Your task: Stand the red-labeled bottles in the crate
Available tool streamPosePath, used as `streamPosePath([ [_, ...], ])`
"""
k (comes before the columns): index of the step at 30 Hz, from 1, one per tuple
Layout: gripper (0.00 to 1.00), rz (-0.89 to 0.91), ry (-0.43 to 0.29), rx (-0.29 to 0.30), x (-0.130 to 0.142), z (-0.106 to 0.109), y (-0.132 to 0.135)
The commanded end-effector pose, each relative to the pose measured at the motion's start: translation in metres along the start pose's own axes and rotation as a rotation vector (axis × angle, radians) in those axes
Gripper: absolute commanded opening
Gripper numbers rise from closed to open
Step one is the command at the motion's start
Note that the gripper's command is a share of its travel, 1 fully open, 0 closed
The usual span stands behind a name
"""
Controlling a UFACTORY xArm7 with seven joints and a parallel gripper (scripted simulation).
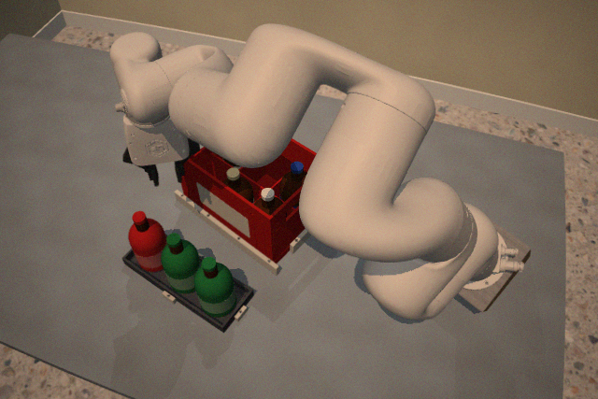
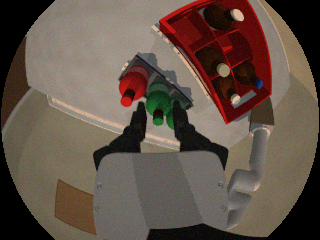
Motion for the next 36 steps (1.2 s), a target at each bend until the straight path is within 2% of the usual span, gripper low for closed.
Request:
streamPosePath([
  [1,0.65,-0.005,0.004,0.007,0.0197,0.0009,-0.0673],
  [36,0.65,-0.005,0.004,0.007,0.0211,0.0002,-0.0717],
])
Point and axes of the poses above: the point where the finger pads meet when closed, its own z axis back along the fingers, its own y axis across the jaws, x = y × z, the point moved 5 cm from there along z, back along the fingers, and after that the axes turned 6 degrees about z, right-handed, at the moved point
